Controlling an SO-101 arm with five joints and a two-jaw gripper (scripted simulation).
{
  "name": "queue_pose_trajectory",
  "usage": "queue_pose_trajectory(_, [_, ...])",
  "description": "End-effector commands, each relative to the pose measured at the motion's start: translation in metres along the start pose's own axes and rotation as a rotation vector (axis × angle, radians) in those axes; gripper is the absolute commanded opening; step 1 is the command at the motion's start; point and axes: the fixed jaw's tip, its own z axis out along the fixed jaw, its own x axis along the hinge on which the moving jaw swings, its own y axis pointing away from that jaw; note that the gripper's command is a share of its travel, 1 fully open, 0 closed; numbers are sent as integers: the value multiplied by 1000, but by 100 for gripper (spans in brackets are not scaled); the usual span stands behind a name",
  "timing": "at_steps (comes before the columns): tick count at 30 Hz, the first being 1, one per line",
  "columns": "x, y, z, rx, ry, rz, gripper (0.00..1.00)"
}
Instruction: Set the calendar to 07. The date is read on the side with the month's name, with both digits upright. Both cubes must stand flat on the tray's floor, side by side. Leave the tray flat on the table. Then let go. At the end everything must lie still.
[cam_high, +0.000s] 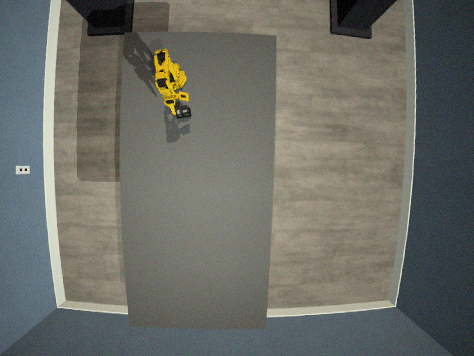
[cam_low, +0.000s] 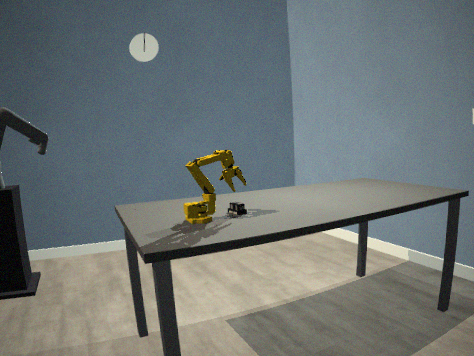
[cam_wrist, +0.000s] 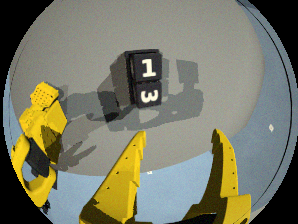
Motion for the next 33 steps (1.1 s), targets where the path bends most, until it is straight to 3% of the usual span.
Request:
queue_pose_trajectory(1, [-1, -2, 1, -23, -3, -16, 35])
queue_pose_trajectory(7, [-1, 9, 20, -192, -2, -16, 35])
queue_pose_trajectory(12, [-1, 14, 28, -264, -2, -16, 35])
queue_pose_trajectory(33, [-2, 9, 26, -244, -4, -33, 35])
